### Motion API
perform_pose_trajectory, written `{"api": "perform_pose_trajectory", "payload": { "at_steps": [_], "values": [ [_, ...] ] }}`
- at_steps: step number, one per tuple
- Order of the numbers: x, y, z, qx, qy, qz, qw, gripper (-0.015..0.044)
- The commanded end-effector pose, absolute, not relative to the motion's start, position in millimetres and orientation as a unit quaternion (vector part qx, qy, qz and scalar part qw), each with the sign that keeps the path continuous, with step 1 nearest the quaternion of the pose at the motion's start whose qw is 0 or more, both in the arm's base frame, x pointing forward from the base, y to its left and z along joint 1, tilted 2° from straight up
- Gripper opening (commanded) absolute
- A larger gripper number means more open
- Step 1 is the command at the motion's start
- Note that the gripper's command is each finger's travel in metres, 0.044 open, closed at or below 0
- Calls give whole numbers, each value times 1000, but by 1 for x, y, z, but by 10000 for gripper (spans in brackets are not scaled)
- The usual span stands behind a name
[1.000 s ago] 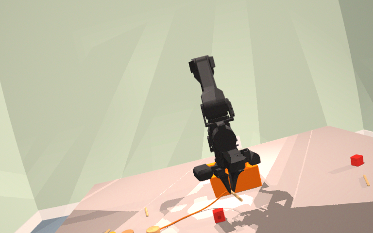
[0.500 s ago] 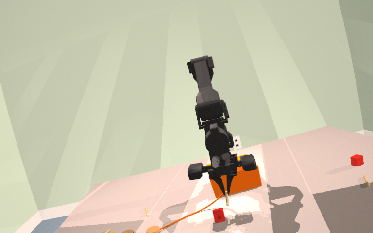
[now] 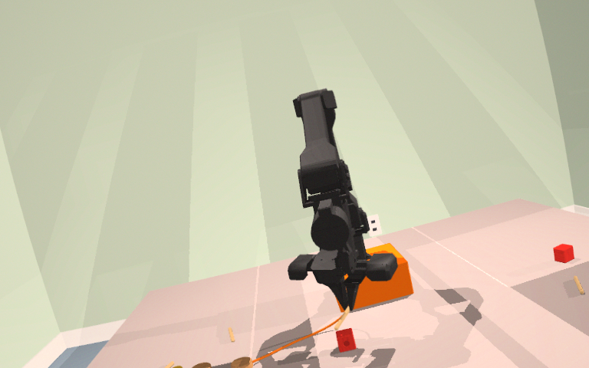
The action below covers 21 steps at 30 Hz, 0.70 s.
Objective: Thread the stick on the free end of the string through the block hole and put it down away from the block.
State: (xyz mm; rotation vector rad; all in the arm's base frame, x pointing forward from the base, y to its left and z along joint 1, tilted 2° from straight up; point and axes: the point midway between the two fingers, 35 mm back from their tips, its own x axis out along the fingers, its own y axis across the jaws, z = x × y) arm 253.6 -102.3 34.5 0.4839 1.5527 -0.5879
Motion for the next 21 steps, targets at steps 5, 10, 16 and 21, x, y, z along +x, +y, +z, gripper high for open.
{"api": "perform_pose_trajectory", "payload": {
  "at_steps": [5,10,16,21],
  "values": [
    [254,-114,35,278,657,-335,616,0],
    [255,-120,36,313,639,-374,595,0],
    [255,-128,36,353,614,-420,567,0],
    [256,-134,37,383,591,-456,544,0]
  ]
}}
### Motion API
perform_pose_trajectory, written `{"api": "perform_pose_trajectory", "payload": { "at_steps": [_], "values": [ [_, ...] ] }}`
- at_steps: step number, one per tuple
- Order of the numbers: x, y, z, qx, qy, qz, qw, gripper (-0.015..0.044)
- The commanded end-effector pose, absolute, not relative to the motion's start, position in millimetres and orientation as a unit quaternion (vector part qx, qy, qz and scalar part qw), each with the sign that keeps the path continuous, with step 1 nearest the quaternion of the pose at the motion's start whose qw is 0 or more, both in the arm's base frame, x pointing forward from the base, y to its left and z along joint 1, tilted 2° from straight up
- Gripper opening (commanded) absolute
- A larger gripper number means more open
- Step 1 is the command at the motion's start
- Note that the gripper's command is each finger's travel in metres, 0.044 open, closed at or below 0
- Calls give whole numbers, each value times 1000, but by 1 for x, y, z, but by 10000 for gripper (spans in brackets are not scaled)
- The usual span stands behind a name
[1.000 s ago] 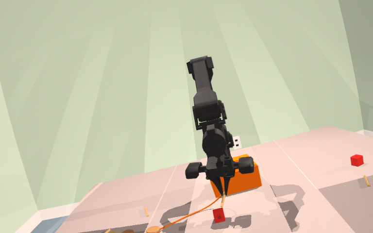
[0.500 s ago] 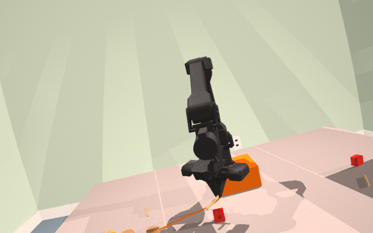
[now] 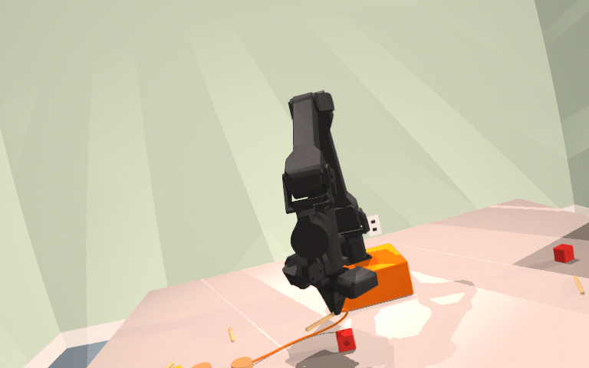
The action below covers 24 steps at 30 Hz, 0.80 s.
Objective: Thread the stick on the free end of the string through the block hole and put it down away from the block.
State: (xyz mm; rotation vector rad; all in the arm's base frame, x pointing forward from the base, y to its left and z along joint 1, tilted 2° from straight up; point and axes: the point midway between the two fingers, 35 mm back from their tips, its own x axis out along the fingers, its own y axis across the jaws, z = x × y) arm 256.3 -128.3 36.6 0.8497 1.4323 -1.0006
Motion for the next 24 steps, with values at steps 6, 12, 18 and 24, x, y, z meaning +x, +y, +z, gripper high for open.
{"api": "perform_pose_trajectory", "payload": {
  "at_steps": [6,12,18,24],
  "values": [
    [256,-142,37,417,562,-496,514,0],
    [255,-150,37,448,531,-533,484,0],
    [255,-158,37,479,495,-571,447,0],
    [254,-166,37,509,453,-609,406,0]
  ]
}}
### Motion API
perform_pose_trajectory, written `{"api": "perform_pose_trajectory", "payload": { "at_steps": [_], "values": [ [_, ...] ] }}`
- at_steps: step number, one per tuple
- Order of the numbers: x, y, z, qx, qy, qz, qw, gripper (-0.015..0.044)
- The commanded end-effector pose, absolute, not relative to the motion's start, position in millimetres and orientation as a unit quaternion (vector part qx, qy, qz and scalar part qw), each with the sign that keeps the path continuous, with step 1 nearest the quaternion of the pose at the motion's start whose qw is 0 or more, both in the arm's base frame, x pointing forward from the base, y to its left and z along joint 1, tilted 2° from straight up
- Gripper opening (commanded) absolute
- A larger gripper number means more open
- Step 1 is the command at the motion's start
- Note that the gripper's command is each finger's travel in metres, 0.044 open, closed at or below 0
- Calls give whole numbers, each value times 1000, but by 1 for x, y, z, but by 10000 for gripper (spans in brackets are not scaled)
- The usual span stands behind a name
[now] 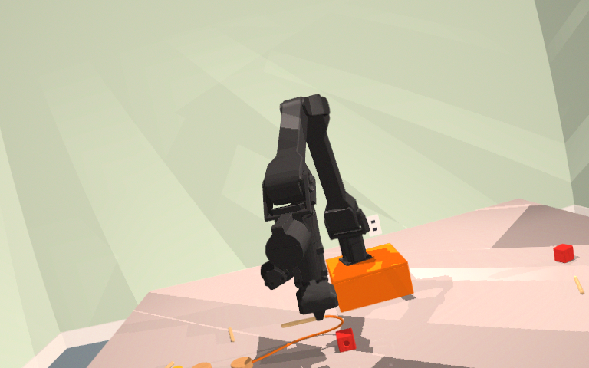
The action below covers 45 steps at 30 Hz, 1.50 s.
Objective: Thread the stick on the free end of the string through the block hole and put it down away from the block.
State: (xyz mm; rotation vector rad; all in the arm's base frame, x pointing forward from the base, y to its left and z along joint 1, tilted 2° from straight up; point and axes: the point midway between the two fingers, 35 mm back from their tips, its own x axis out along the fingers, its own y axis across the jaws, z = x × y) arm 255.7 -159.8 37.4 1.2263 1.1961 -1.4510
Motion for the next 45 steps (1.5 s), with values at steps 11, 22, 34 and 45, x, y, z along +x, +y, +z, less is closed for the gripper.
{"api": "perform_pose_trajectory", "payload": {
  "at_steps": [11,22,34,45],
  "values": [
    [253,-180,37,555,372,-669,326,0],
    [250,-195,37,589,282,-718,240,0],
    [246,-210,37,612,181,-756,145,0],
    [241,-224,36,619,82,-779,55,0]
  ]
}}
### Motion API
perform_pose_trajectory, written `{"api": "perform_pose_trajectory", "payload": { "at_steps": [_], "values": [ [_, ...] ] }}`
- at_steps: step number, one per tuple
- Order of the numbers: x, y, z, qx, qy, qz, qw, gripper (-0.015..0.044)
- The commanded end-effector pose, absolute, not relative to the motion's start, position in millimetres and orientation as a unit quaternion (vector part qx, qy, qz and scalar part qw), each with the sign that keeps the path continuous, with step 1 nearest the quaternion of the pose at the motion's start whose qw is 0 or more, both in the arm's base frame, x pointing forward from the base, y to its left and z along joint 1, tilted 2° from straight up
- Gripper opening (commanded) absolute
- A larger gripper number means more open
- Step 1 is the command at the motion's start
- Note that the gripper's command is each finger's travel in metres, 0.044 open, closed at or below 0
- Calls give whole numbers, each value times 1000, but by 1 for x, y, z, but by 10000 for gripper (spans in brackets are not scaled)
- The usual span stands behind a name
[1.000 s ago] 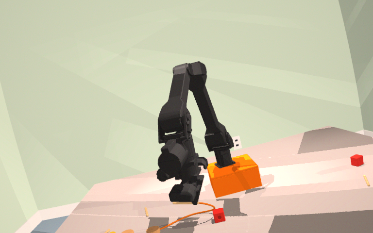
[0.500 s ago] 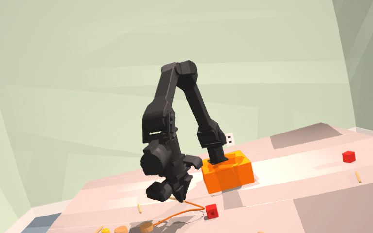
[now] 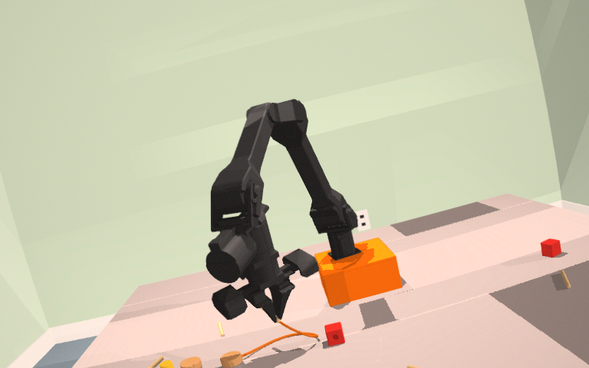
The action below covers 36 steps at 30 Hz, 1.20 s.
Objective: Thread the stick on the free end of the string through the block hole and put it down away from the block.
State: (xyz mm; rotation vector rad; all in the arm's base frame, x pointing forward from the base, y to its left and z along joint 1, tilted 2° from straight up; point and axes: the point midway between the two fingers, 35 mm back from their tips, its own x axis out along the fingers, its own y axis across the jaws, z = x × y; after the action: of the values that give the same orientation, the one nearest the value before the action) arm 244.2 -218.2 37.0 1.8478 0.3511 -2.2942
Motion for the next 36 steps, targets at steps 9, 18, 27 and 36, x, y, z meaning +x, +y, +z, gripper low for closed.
{"api": "perform_pose_trajectory", "payload": {
  "at_steps": [9,18,27,36],
  "values": [
    [237,-235,36,616,-2,-788,-18,0],
    [233,-245,35,605,-79,-788,-84,0],
    [234,-245,35,608,-74,-787,-81,0],
    [241,-246,36,613,-72,-783,-78,0]
  ]
}}
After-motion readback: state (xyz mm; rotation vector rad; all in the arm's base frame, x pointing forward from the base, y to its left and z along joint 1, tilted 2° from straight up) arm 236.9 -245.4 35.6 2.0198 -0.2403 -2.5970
